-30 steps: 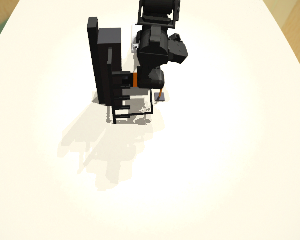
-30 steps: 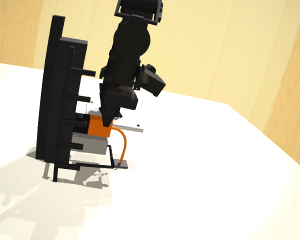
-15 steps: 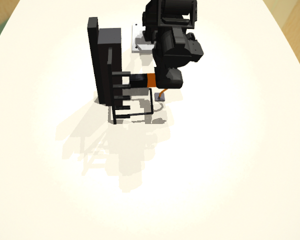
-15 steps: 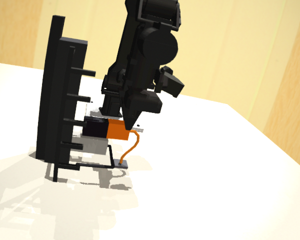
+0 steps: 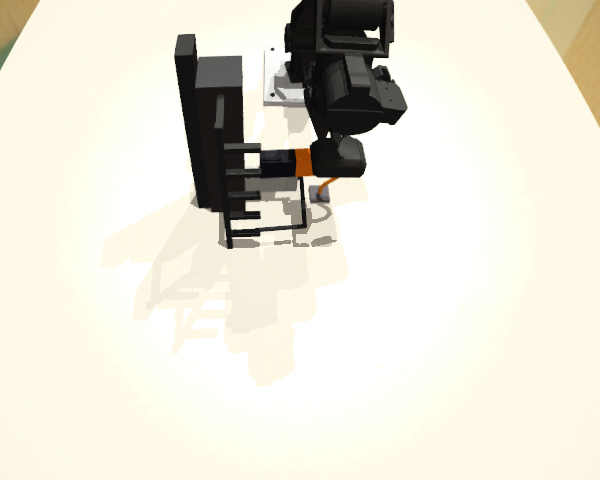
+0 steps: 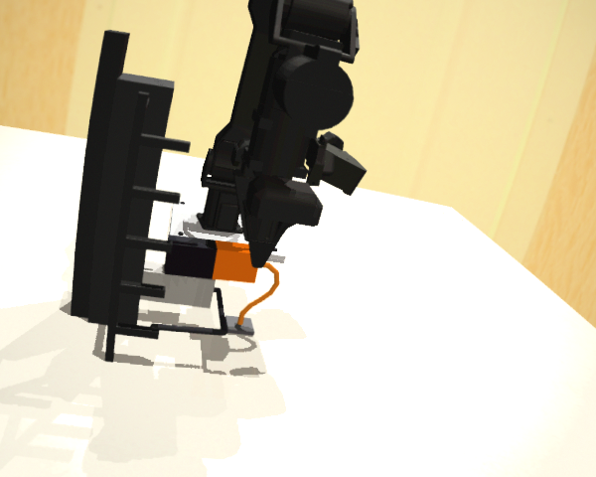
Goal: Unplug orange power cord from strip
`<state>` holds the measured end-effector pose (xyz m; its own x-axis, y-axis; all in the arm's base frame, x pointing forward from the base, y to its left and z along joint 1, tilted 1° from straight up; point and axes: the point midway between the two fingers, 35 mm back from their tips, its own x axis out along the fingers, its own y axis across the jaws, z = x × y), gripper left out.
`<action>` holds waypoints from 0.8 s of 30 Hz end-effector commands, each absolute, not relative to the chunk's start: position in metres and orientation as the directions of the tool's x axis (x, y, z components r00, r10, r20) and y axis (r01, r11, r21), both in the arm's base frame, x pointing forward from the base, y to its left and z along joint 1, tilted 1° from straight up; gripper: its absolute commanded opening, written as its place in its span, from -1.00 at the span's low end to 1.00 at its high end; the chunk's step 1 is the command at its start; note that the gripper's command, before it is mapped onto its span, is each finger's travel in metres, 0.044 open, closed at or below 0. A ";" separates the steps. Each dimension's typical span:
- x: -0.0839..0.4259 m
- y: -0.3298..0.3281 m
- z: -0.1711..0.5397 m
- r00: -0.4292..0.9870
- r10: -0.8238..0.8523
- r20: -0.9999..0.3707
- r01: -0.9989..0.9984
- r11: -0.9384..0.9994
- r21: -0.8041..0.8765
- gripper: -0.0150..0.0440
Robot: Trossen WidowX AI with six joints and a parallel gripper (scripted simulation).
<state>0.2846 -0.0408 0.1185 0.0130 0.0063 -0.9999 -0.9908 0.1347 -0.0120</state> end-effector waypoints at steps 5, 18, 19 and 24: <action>0.292 0.003 0.129 0.022 0.011 -1.000 -0.991 0.131 -0.020 1.00; 0.292 0.018 0.133 0.022 0.013 -1.000 -0.991 0.131 -0.020 1.00; 0.292 0.018 0.133 0.022 0.013 -1.000 -0.991 0.131 -0.020 1.00; 0.292 0.018 0.133 0.022 0.013 -1.000 -0.991 0.131 -0.020 1.00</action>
<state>0.2923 0.0178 0.1329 0.0239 0.0116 -0.9996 -0.9918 0.1255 -0.0223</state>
